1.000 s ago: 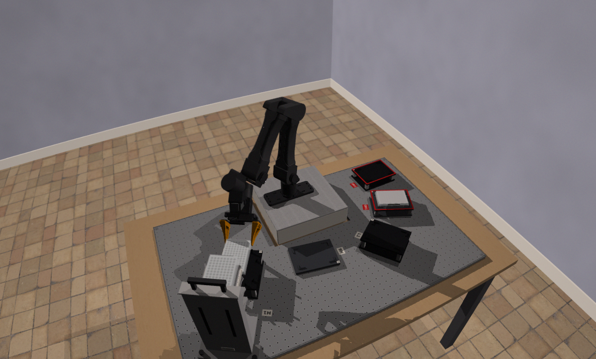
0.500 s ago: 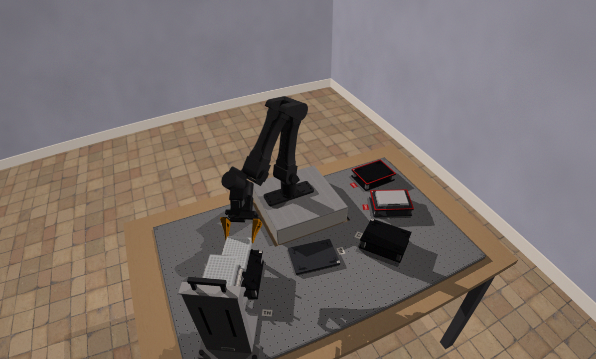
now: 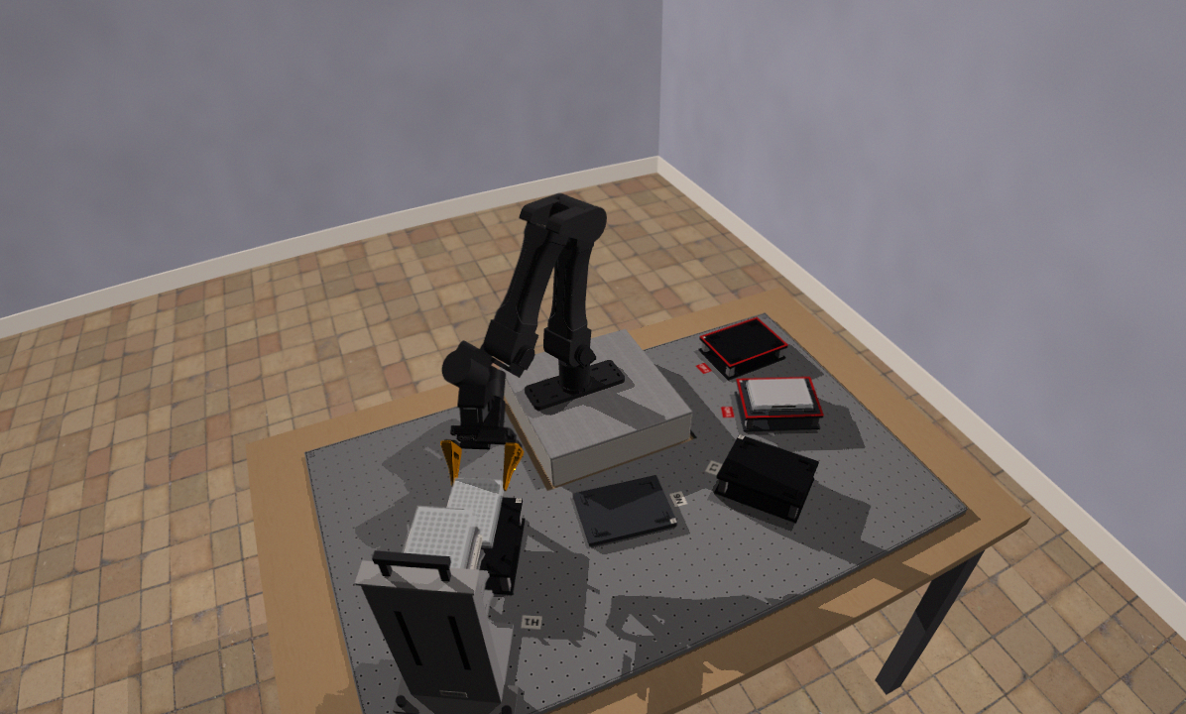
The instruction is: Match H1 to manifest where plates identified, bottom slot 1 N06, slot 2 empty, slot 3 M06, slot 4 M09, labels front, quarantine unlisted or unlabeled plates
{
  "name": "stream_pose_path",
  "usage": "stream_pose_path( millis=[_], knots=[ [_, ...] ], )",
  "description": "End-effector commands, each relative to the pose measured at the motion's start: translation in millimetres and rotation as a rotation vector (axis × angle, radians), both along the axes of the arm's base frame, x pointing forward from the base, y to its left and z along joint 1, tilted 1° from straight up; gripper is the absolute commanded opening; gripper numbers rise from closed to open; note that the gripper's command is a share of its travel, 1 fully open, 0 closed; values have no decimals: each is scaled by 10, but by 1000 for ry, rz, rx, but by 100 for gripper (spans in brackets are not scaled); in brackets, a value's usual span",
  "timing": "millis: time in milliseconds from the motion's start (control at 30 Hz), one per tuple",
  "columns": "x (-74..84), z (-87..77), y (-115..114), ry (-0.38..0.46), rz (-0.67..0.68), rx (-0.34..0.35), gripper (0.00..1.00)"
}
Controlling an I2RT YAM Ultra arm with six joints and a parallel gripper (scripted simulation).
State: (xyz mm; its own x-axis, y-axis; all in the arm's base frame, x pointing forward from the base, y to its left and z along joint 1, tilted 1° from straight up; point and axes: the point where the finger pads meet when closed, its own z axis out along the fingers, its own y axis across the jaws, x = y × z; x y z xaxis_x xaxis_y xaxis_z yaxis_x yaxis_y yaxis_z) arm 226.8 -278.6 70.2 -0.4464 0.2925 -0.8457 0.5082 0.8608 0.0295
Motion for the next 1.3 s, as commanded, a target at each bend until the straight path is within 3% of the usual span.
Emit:
stream_pose_path(
  millis=[0,233,300,1267],
  knots=[
    [38,-22,20,-18,21,-22,86],
    [40,-80,22,-21,21,-28,86],
    [130,47,-93,-39,23,-55,86],
    [340,21,-227,-36,14,-56,86]
  ],
)
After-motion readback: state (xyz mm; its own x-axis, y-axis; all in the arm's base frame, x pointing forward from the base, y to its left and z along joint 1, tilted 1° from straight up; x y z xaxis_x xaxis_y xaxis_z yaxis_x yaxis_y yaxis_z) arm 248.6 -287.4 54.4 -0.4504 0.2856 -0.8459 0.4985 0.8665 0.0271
